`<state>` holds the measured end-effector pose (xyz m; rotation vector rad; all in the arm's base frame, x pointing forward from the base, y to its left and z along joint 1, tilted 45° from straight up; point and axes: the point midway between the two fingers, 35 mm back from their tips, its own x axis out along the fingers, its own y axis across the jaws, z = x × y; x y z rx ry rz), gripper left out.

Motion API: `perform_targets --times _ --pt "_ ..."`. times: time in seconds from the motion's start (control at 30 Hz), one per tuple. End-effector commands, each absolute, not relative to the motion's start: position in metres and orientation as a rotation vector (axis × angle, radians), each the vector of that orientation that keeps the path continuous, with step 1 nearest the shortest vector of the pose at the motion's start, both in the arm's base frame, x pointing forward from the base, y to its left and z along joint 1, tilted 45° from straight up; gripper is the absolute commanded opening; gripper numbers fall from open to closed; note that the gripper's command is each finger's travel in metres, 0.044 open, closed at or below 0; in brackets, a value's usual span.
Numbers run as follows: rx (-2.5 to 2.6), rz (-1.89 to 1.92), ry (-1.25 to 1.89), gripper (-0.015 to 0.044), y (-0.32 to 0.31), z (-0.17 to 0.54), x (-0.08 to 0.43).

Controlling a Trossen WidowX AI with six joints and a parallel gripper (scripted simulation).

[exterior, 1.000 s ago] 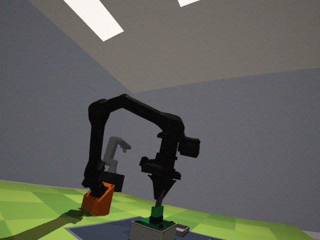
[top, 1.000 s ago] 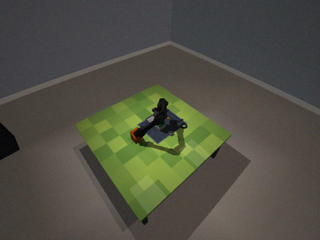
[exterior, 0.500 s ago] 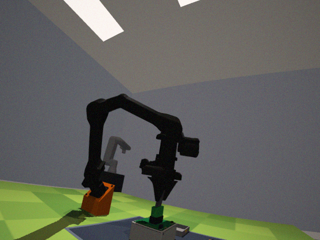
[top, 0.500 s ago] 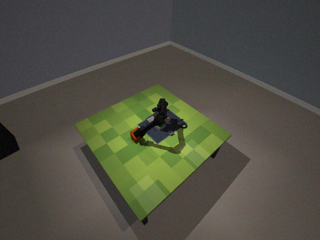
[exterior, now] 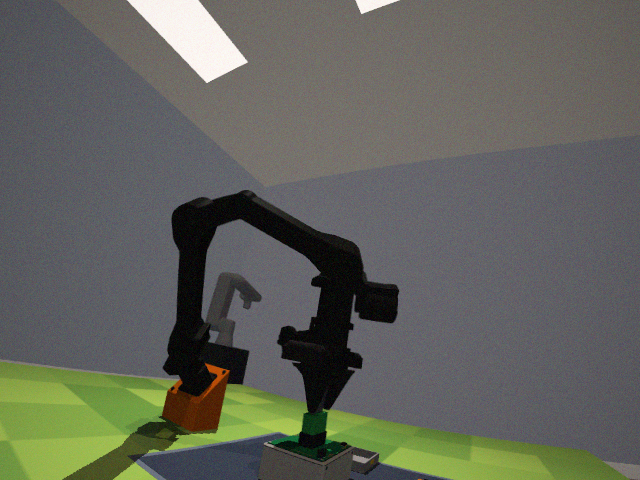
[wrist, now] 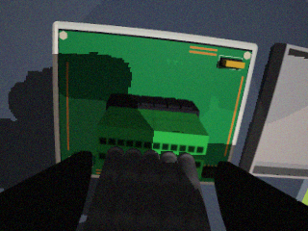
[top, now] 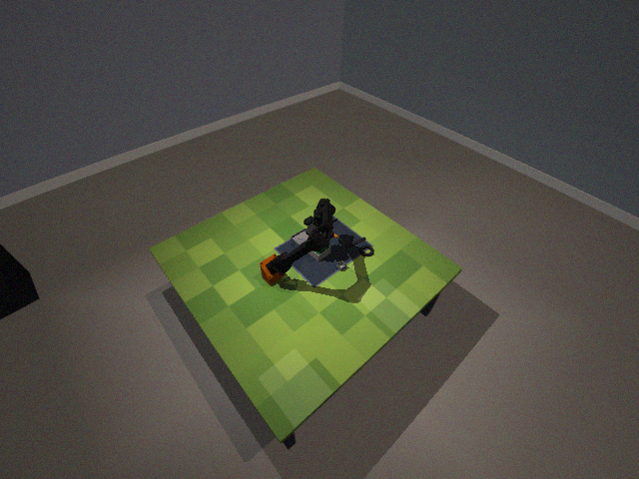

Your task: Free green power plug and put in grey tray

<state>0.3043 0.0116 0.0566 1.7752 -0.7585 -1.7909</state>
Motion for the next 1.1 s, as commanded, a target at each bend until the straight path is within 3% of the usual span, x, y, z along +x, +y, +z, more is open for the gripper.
perform_targets --times 0.0,0.3,1.07 --pt "1.773 -1.786 -0.757 0.0225 0.01 0.056 0.304" --pt "1.773 -1.786 -0.757 0.0 0.01 0.056 0.304" --pt "1.718 -1.733 -0.817 0.0 0.029 0.065 0.305"
